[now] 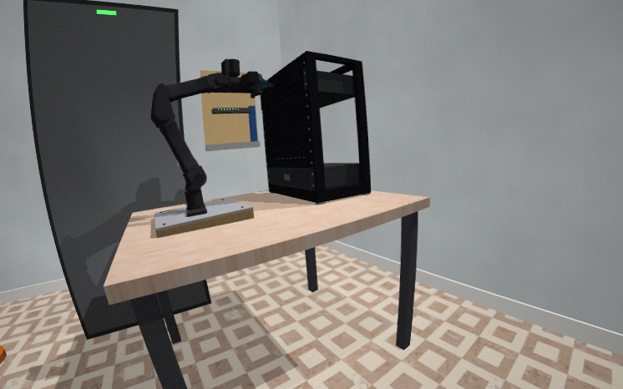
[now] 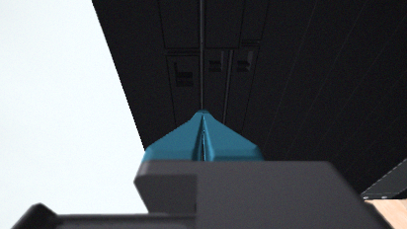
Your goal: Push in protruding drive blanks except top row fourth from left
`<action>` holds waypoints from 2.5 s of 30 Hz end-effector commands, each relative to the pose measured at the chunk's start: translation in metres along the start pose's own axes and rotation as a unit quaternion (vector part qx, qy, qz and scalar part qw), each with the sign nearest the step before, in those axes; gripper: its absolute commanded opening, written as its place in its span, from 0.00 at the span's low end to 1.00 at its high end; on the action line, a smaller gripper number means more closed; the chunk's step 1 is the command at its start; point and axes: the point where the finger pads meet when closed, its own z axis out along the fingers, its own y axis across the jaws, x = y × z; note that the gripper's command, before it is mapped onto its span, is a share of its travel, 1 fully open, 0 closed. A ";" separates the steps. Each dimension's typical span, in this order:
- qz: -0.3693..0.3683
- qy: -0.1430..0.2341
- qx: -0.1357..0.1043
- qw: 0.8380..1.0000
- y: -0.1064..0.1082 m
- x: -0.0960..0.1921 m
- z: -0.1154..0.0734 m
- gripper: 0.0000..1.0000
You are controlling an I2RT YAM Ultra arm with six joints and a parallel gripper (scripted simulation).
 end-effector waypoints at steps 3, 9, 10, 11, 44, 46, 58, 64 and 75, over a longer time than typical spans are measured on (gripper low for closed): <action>-0.001 0.003 -0.020 1.000 0.018 -0.001 -0.005 0.00; -0.004 0.004 -0.006 1.000 0.016 0.005 -0.001 0.00; -0.004 0.004 -0.006 1.000 0.016 0.005 -0.001 0.00; -0.003 0.004 -0.010 1.000 0.020 0.005 -0.004 0.00; -0.001 0.001 -0.019 1.000 0.030 0.001 0.009 0.00; -0.001 0.001 -0.019 1.000 0.030 0.001 0.009 0.00; -0.001 0.000 -0.019 1.000 0.032 0.000 0.019 0.00; -0.001 0.000 -0.019 1.000 0.032 0.000 0.019 0.00; -0.001 0.000 -0.019 1.000 0.032 0.000 0.019 0.00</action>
